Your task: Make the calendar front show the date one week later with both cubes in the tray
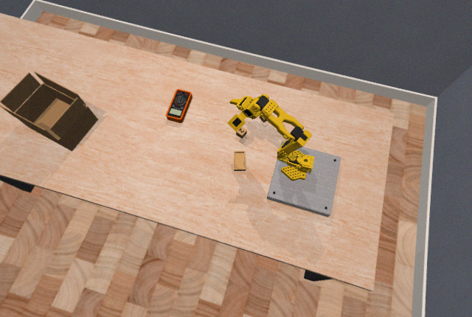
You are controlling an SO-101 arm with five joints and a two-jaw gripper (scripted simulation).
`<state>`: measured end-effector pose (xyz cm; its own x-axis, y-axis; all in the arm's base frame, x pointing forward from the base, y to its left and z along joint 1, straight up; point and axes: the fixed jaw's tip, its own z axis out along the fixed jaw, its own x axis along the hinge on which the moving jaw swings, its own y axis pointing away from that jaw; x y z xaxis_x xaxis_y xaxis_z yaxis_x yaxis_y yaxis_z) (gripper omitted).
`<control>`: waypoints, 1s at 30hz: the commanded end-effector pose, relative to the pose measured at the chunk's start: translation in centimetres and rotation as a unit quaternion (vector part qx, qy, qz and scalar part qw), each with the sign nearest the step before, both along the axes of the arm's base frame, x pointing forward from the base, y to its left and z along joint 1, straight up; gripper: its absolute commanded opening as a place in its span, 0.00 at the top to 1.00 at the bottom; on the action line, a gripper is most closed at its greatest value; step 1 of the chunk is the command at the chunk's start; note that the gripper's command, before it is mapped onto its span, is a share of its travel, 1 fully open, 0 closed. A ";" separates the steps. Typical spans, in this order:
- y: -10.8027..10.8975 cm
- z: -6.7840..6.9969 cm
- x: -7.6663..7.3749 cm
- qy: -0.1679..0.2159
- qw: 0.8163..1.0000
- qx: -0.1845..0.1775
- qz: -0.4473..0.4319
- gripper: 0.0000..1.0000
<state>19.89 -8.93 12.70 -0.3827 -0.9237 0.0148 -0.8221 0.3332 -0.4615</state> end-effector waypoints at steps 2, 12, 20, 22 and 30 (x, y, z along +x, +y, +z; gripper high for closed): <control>-0.3 0.4 -0.2 -0.003 1.000 -0.007 0.004 0.65; -1.2 0.3 -0.4 0.009 0.999 -0.033 0.038 0.65; -3.0 0.3 -1.1 0.036 0.991 -0.081 0.103 0.65; -3.6 0.3 -1.3 0.045 0.987 -0.096 0.124 0.65; -5.5 0.2 -2.2 0.078 0.968 -0.142 0.193 0.65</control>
<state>17.88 -13.43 12.85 -0.0562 -0.9606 0.2723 -0.9239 -0.0534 -0.3789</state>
